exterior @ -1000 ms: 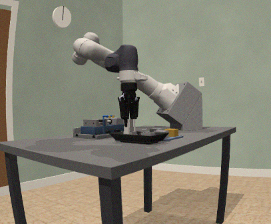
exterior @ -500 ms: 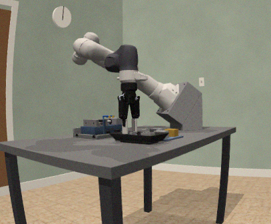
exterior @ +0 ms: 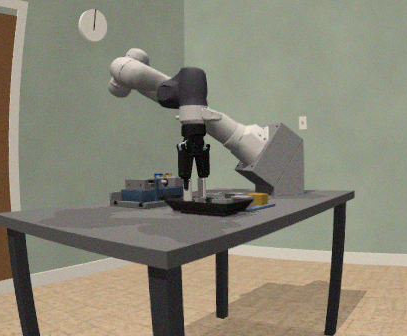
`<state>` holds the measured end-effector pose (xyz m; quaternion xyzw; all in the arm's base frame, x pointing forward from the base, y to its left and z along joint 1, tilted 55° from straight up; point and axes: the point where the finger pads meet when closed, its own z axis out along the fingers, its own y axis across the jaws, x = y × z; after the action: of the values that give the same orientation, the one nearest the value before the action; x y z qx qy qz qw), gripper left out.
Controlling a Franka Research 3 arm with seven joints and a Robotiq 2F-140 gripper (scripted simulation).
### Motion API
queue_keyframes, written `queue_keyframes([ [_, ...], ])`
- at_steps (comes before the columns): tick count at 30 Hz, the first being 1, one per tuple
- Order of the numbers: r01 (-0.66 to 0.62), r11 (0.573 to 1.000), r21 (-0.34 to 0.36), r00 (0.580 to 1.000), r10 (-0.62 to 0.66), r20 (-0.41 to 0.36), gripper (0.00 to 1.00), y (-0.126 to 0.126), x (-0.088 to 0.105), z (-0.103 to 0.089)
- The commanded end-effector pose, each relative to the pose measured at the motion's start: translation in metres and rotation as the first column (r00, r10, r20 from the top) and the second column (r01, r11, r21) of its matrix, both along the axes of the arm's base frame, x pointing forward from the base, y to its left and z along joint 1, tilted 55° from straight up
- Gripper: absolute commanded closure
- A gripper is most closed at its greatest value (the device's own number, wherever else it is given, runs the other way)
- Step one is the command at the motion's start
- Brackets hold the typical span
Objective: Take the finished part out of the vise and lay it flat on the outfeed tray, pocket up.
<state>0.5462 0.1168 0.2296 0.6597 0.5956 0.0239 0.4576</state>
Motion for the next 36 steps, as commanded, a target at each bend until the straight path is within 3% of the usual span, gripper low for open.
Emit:
queue_keyframes([
  [1,-0.003,1.000,0.001,1.000,0.003,0.002,0.60,0.001,0.000,0.000],
  [23,-0.003,1.000,0.001,1.000,0.003,0.002,0.60,0.012,-0.011,0.011],
  [36,-0.003,1.000,0.001,1.000,0.003,0.002,0.60,0.053,-0.052,0.052],
])
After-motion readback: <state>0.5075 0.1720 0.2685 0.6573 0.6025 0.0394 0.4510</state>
